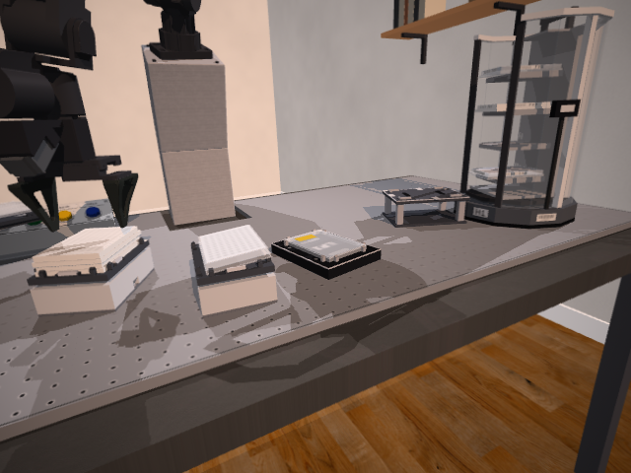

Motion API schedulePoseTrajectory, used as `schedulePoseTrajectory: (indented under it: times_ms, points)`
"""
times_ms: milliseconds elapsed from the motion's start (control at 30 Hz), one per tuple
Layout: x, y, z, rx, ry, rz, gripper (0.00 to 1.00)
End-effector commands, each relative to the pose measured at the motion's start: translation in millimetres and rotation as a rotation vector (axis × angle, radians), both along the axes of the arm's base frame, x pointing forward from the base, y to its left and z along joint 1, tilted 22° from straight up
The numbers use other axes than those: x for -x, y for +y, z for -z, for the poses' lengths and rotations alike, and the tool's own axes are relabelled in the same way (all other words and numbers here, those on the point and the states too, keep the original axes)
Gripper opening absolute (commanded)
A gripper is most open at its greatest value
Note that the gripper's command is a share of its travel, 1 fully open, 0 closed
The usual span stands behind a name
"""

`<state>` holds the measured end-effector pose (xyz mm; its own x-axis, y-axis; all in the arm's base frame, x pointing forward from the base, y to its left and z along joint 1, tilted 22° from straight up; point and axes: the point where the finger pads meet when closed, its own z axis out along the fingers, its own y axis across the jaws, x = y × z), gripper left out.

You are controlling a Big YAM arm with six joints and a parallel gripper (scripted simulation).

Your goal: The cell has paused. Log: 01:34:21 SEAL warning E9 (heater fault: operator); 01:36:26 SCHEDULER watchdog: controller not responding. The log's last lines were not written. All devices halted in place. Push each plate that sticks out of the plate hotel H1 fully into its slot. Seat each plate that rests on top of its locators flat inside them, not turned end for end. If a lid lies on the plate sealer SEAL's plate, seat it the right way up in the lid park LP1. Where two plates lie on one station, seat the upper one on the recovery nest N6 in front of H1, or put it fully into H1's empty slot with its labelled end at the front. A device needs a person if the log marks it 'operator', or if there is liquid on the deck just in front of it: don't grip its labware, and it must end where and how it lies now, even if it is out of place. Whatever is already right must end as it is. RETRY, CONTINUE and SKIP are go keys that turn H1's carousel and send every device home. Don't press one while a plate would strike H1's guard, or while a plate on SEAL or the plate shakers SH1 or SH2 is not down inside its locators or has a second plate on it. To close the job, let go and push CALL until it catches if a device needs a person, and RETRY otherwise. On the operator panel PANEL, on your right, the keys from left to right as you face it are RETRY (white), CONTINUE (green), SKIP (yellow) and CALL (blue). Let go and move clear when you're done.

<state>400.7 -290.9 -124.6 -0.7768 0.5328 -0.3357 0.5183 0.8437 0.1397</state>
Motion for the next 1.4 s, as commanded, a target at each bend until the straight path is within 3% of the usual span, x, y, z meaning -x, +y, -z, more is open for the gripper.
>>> schedulePoseTrajectory:
  times_ms: [0, 33, 467, 533, 567, 633, 833, 867, 1233, 1367]
  points:
    - [-12.5, -9.5, -8.3, 0.024, -0.03, 0.007, 1.0]
    - [-9.5, -6.6, 1.8, 0.012, -0.015, 0.008, 1.0]
    - [-17.7, -3.2, 18.6, 0.01, -0.014, 0.001, 1.0]
    - [-17.7, -3.2, 18.6, 0.01, -0.014, 0.001, 1.0]
    - [-20.0, -12.2, 7.6, 0.026, -0.033, 0.009, 1.0]
    - [-16.2, -8.2, 22.3, 0.01, -0.014, 0.011, 1.0]
    - [-14.3, -0.7, 31.1, 0.001, -0.002, 0.003, 1.0]
    - [-15.6, -7.1, 21.5, 0.012, -0.013, 0.003, 1.0]
    - [-15.4, -6.7, 21.6, 0.011, -0.013, 0.003, 1.0]
    - [-15.4, -6.7, 21.6, 0.011, -0.013, 0.003, 0.92]
